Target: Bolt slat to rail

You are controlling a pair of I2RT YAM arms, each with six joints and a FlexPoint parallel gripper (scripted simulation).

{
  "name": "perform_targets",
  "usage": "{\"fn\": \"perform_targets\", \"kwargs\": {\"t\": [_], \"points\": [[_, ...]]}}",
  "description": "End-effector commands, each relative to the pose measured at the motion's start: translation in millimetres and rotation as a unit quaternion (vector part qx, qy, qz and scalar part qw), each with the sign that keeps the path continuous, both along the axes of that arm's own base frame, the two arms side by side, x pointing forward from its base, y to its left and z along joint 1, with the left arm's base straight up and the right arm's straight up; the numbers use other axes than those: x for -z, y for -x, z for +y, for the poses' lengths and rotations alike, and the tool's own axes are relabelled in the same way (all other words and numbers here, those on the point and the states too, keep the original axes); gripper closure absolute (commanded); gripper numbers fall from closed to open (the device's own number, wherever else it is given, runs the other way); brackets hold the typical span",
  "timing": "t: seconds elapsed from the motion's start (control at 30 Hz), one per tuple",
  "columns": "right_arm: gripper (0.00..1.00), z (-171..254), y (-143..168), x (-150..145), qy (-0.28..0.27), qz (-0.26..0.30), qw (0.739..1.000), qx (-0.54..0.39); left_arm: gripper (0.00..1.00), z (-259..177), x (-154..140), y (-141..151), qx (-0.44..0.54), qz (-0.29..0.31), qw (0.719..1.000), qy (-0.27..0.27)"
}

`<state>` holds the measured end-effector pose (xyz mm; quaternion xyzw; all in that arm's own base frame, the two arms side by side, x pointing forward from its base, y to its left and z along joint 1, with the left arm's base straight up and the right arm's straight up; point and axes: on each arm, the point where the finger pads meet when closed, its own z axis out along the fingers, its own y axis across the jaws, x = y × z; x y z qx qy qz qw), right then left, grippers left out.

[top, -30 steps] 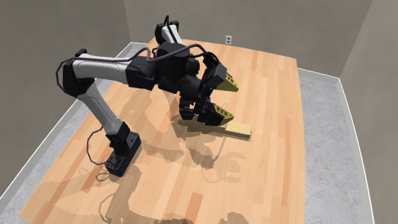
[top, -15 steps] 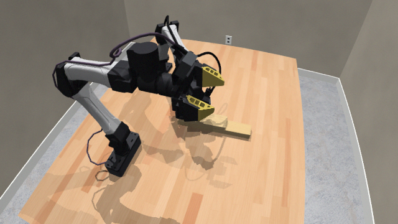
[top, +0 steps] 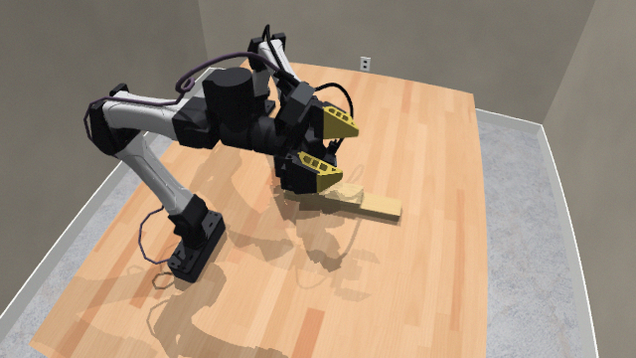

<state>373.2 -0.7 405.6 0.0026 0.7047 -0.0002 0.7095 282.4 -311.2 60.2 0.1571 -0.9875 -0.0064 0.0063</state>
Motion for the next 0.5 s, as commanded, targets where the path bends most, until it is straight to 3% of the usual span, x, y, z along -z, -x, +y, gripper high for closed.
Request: {"fn": "perform_targets", "kwargs": {"t": [0.0, 0.47], "points": [[0.00, 0, -3, 6, 0.004, 0.001, 1.000, -0.004, 0.00, -3, -2, -4, -0.001, -0.009, 1.000, 0.009], [0.00, 1, 2, -5, 0.001, -0.007, 1.000, -0.002, 0.00, -3, -2, -4, -0.001, -0.009, 1.000, 0.009]]}}
